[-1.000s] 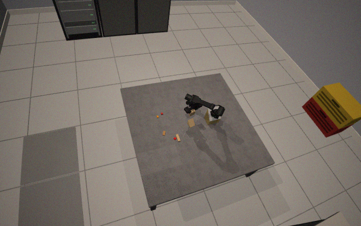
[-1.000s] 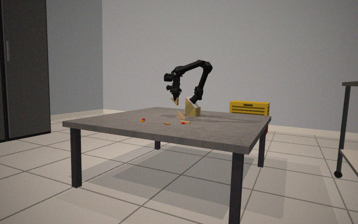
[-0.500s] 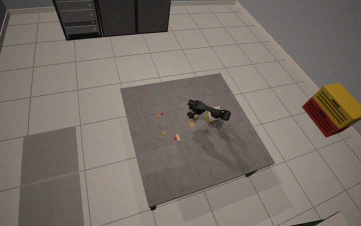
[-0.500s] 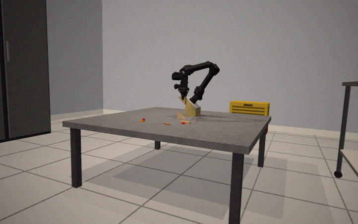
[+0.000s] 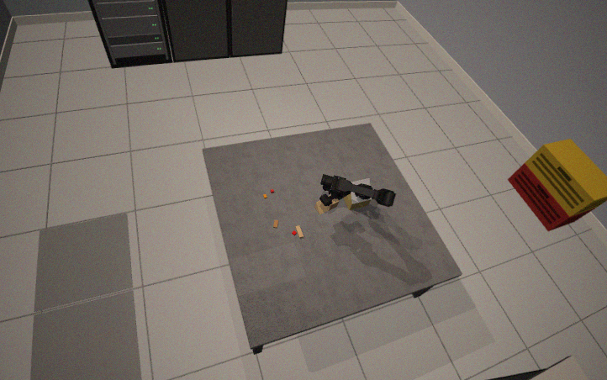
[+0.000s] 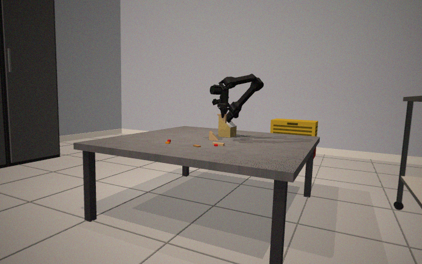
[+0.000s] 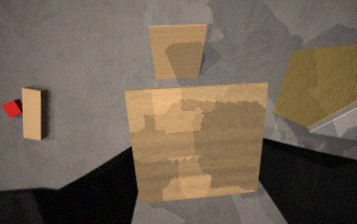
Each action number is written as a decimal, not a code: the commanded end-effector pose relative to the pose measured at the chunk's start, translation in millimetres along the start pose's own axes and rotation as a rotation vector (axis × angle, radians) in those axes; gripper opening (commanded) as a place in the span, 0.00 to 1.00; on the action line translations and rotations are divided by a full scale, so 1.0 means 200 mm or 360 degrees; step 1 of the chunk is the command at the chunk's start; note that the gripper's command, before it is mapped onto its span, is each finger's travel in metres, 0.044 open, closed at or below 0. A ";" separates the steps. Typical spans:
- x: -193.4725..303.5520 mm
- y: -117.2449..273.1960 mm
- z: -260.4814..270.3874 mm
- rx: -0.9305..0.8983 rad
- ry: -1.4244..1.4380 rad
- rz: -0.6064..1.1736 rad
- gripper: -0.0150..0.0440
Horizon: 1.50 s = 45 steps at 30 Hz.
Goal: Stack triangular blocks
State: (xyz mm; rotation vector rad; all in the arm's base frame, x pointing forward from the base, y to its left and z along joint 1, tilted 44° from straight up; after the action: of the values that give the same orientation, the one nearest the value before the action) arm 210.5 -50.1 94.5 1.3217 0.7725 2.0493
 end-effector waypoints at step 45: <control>-0.19 -0.53 -0.06 0.0001 -0.0008 0.0023 0.25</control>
State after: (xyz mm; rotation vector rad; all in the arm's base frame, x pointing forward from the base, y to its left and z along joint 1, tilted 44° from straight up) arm 228.9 -10.4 -8.1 1.3283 0.7707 2.0580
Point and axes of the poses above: the point midway between the two fingers, 35 mm back from their tips, its own y axis back along the fingers, its own z axis across the jaws, x = y × z, the point moved 1 cm from there along y, back along the fingers, and after that the axes turned 14 degrees about y, right-handed, at the moved point
